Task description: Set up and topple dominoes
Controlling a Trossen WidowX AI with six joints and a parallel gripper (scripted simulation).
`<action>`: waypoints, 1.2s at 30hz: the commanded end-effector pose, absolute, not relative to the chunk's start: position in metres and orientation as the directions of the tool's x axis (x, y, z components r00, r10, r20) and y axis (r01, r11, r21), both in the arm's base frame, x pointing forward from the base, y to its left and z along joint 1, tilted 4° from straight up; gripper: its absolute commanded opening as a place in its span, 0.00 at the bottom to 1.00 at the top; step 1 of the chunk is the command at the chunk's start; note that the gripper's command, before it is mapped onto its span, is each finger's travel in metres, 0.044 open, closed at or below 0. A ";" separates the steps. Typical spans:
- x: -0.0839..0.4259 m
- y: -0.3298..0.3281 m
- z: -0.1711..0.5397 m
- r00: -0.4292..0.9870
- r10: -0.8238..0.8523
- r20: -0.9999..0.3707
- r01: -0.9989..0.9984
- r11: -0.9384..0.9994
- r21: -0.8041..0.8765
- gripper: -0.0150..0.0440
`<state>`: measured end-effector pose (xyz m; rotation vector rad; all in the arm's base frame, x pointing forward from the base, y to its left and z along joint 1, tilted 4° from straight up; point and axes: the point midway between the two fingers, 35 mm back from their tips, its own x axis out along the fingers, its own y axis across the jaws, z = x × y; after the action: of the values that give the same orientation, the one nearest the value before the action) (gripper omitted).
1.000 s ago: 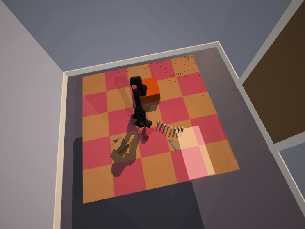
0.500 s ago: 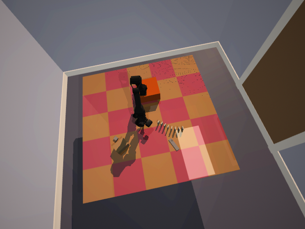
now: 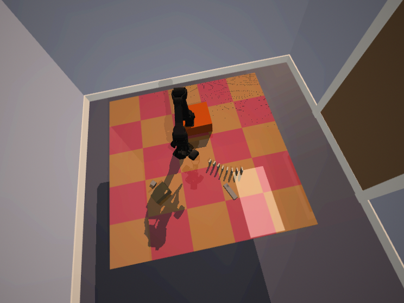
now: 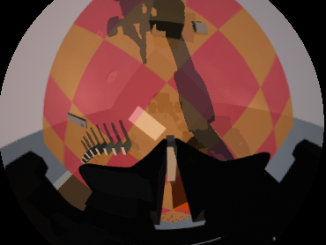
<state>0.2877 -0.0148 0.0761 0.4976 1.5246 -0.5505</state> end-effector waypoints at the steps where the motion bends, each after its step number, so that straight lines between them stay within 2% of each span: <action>1: 0.286 -0.016 0.084 -0.037 -0.030 -0.999 0.614 0.788 -0.047 0.30; 4: 0.288 -0.026 0.084 -0.036 -0.031 -0.999 0.521 0.852 -0.046 0.30; 10: 0.293 -0.068 0.086 -0.035 -0.035 -0.999 0.093 0.995 -0.038 0.30; 16: 0.291 -0.113 0.087 -0.036 -0.039 -0.999 -0.354 0.935 -0.024 0.30; 18: 0.290 -0.122 0.088 -0.037 -0.040 -0.999 -0.446 0.895 -0.020 0.30; 36: 0.293 -0.124 0.081 -0.004 -0.008 -1.000 -0.442 0.897 -0.006 0.30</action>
<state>0.2902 -0.1223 0.0864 -0.3822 1.5758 0.3426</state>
